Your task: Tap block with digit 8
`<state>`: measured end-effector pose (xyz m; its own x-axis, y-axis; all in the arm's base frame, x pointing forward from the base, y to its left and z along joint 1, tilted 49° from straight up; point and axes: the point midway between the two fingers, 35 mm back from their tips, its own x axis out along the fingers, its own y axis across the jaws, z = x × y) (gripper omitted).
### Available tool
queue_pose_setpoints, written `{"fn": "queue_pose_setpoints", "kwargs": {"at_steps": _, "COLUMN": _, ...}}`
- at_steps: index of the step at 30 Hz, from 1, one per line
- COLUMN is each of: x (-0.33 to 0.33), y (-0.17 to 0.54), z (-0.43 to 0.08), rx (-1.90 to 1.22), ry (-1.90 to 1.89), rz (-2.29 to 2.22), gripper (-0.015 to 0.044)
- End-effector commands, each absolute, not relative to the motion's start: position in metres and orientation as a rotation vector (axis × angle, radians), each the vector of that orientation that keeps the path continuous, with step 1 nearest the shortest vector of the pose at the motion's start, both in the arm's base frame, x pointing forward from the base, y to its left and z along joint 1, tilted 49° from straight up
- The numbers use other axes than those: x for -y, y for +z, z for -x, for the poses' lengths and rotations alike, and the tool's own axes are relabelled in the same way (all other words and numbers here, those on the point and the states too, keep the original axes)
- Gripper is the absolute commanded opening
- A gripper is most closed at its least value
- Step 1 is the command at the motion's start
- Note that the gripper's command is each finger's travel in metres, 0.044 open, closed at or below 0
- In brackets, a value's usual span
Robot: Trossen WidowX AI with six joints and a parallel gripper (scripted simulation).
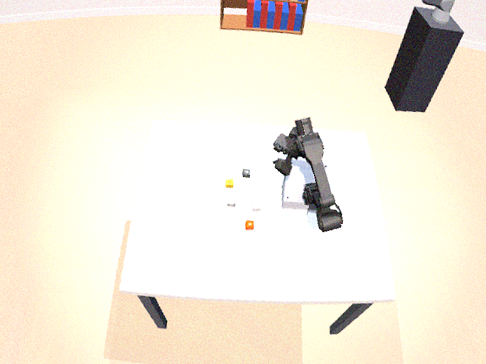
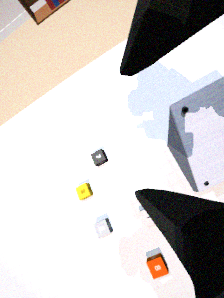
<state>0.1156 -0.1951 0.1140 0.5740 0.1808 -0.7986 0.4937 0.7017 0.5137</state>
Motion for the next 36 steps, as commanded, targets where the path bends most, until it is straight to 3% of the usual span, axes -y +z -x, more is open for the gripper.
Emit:
{"fn": "queue_pose_setpoints", "kwargs": {"at_steps": 1, "x": 0.207, "y": 0.092, "z": -0.146, "rx": -1.066, "ry": -0.030, "rz": -0.781, "gripper": 0.0400}}
{"fn": "queue_pose_setpoints", "kwargs": {"at_steps": 16, "x": 0.187, "y": -0.036, "z": -0.249, "rx": -1.346, "ry": 0.502, "rz": -0.761, "gripper": 0.0400}}
{"fn": "queue_pose_setpoints", "kwargs": {"at_steps": 36, "x": 0.183, "y": -0.044, "z": -0.253, "rx": -1.359, "ry": 0.525, "rz": -0.759, "gripper": 0.0400}}
